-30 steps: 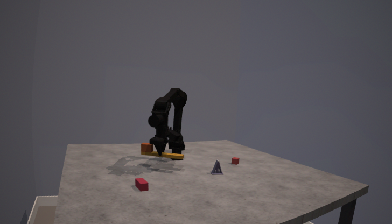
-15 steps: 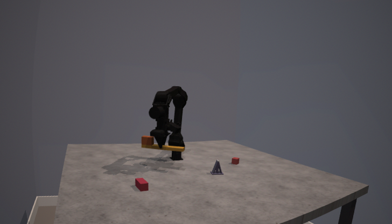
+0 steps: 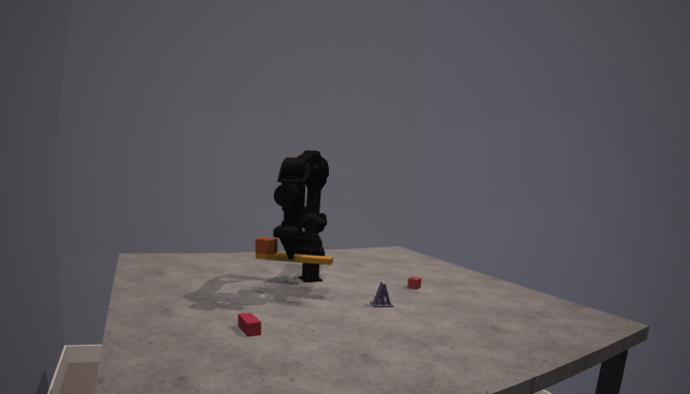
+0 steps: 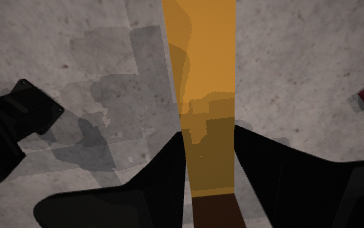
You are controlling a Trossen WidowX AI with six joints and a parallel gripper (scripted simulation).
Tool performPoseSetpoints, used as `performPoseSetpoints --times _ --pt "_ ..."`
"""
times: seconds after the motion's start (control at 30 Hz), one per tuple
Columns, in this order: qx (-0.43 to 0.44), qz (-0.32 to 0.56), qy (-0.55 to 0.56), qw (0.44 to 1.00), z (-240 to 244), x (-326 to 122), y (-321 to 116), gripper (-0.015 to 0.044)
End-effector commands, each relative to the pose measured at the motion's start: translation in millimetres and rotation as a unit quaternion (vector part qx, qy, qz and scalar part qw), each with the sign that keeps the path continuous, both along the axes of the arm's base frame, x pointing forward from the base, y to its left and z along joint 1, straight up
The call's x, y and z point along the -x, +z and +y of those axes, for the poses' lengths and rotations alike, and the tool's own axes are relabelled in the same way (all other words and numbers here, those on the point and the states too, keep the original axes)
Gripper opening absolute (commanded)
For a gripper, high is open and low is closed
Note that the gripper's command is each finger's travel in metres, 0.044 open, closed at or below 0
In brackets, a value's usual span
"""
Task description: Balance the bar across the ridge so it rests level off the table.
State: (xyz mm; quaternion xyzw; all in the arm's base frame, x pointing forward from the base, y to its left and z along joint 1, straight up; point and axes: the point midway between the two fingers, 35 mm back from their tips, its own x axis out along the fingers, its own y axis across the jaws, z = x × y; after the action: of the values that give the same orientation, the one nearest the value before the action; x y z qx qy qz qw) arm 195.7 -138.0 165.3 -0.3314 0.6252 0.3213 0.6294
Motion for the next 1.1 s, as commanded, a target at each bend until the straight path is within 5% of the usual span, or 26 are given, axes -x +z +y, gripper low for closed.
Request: performPoseSetpoints --times 0.0,1.07 --pt "0.002 -0.004 0.005 1.0 5.3 -12.9 3.8 0.0" --pt "-0.001 -0.007 0.061 0.998 77.1 -84.4 9.4 0.0"
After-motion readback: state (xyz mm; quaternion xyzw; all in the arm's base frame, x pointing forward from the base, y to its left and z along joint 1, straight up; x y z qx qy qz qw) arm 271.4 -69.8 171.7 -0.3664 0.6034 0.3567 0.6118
